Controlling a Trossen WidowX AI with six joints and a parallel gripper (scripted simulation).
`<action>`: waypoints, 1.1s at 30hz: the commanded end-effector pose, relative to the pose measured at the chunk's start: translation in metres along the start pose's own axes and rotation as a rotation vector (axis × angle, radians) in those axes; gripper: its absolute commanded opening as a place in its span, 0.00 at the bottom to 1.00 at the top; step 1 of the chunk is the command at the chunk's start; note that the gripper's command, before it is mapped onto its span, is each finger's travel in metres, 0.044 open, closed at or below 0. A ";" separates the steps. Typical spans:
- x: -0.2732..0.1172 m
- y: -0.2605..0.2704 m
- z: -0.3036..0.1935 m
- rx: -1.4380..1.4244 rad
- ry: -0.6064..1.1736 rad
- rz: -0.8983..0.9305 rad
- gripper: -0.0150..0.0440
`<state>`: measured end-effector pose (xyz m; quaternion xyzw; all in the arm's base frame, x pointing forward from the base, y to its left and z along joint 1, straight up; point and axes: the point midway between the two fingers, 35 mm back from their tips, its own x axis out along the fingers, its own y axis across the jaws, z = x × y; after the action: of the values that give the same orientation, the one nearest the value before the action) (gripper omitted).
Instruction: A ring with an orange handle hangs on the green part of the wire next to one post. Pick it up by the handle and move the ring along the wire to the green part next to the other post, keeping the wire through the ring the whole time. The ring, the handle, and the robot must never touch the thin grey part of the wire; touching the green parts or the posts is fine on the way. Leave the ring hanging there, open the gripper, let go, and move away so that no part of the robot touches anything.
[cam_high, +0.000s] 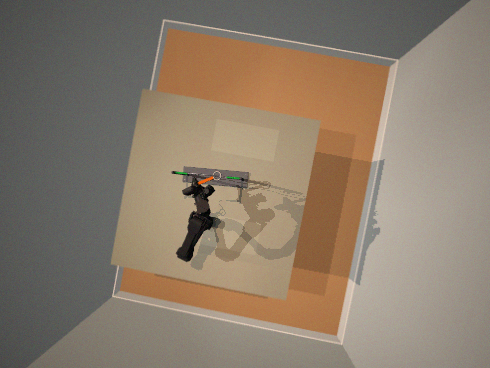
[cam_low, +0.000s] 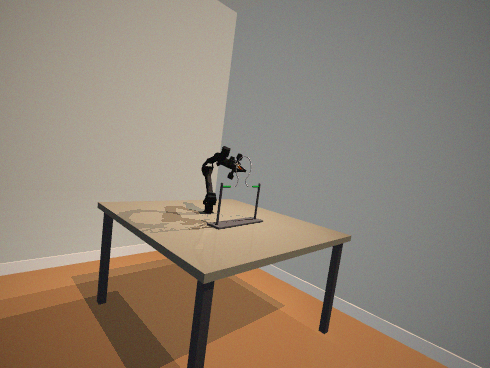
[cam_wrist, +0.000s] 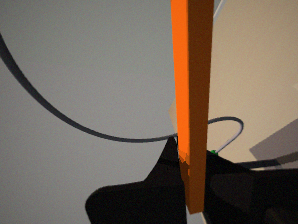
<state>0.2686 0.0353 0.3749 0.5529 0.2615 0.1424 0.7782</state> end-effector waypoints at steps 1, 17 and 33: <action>0.000 0.001 0.001 -0.048 -0.010 -0.020 0.00; 0.000 -0.007 0.002 -0.222 -0.034 -0.120 0.00; -0.001 -0.014 0.005 -0.398 -0.059 -0.219 0.00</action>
<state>0.2696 0.0275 0.3609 0.3794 0.2676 0.0933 0.8808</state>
